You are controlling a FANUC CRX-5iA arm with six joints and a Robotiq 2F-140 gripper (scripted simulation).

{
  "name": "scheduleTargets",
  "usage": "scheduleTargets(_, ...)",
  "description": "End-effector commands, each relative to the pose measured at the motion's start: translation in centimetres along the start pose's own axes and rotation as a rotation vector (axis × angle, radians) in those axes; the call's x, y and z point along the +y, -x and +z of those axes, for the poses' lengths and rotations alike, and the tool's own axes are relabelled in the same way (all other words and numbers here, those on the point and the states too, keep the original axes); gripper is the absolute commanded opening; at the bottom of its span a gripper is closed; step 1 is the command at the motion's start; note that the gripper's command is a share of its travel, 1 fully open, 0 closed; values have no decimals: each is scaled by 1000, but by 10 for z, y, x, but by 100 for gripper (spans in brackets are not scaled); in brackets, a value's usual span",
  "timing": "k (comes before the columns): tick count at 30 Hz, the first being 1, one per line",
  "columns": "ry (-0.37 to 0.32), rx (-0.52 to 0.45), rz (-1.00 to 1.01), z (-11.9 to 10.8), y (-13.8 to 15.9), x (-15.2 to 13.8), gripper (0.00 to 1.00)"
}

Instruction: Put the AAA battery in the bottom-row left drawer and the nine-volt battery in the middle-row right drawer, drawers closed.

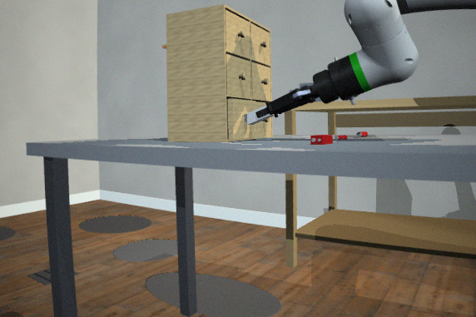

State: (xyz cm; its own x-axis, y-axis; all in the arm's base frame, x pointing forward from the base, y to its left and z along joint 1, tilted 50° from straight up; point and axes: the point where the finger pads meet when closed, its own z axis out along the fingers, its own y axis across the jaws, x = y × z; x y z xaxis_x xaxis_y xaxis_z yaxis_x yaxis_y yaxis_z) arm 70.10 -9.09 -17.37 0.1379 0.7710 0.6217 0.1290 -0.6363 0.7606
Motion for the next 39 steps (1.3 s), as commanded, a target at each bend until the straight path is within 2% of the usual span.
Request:
scheduleTargets(1,0,0,0,-3,1,0,8)
scheduleTargets(39,0,0,0,-44,16,0,8)
